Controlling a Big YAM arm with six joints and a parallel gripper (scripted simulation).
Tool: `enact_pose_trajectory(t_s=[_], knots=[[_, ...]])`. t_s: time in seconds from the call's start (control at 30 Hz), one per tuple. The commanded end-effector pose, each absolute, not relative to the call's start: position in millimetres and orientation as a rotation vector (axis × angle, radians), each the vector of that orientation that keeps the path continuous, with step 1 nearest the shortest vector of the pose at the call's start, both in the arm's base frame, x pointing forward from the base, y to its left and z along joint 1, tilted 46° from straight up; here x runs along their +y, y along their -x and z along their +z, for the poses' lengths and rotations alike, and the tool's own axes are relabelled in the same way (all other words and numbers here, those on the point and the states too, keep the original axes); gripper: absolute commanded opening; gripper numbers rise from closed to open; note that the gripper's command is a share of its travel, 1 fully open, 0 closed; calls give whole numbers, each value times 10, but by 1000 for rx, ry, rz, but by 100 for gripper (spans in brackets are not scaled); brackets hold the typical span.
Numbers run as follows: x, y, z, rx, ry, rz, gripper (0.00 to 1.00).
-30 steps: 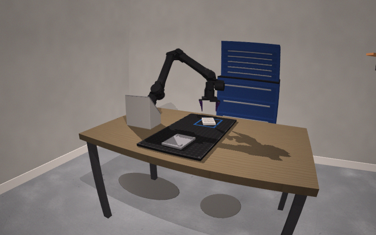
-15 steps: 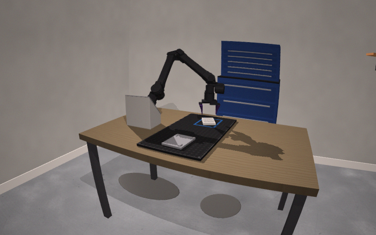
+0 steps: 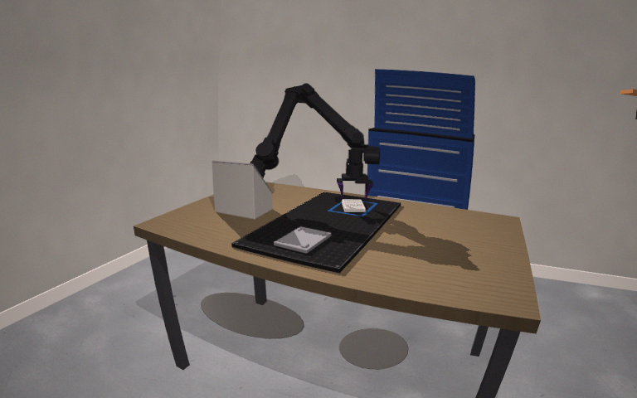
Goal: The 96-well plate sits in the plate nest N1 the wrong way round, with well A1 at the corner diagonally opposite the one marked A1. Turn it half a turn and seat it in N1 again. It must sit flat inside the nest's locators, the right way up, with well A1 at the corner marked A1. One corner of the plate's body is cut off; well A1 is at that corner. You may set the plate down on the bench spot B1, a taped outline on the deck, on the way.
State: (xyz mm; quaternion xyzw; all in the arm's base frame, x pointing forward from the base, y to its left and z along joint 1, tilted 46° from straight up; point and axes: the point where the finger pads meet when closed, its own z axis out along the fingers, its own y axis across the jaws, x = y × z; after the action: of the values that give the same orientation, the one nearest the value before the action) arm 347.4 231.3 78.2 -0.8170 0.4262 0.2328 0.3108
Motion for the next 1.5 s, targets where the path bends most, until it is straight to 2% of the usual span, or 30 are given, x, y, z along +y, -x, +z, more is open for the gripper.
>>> enact_pose_trajectory(t_s=[0.0,0.7,1.17,1.2,1.47], knots=[[2347,-3470,740,1145,2152,623,100],[2570,-3427,516,1146,2152,623,100],[2538,-3529,627,1135,2138,594,100],[2538,-3529,627,1135,2138,594,0],[2538,-3529,627,1135,2138,594,0]])
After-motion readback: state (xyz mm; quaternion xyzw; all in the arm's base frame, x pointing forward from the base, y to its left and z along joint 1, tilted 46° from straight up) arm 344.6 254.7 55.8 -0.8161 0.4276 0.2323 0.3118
